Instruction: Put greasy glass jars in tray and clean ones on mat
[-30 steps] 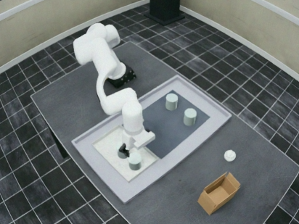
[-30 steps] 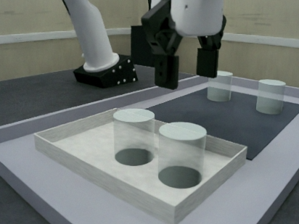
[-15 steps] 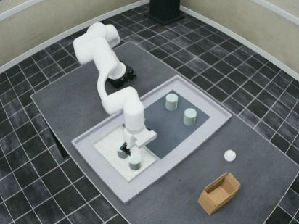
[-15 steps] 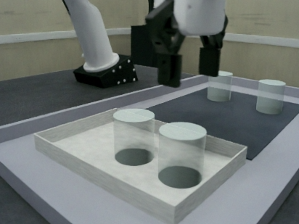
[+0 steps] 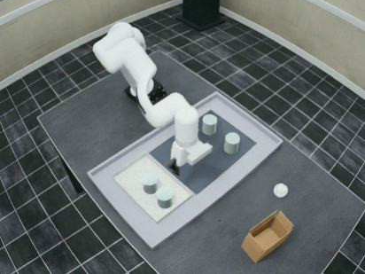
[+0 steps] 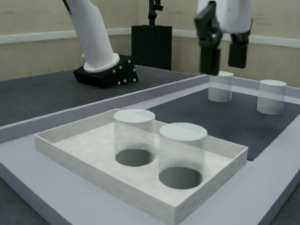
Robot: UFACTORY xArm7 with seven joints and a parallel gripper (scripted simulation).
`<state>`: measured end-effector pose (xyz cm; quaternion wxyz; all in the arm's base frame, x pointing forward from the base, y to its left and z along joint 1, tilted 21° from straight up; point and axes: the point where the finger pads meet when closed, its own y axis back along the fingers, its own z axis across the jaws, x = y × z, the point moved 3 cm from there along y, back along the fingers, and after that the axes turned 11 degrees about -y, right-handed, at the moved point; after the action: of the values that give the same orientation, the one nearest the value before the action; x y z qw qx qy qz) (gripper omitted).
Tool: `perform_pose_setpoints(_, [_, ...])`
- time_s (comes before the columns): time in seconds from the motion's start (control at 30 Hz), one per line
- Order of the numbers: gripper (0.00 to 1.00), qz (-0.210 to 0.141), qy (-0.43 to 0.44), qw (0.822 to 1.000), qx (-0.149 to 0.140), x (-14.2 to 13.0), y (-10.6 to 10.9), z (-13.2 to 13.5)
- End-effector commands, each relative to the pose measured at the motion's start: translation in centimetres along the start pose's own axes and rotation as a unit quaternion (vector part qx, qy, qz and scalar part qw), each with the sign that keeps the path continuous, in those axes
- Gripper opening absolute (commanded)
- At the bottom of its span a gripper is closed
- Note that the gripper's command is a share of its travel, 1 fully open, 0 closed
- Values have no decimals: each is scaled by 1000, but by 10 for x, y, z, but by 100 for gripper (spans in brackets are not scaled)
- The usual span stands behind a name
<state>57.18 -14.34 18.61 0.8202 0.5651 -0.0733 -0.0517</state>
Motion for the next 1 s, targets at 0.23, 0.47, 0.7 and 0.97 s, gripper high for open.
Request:
perform_pose_setpoints(0.23, [100, 5, 0, 1000, 0, -23, 3, -99])
perform_pose_setpoints(0.47, [100, 5, 0, 1000, 0, -33, 3, -139])
perform_pose_setpoints(0.7, [100, 5, 0, 1000, 0, -47, 3, -195])
perform_pose_setpoints(0.97, [100, 5, 0, 1000, 0, -59, 2, -244])
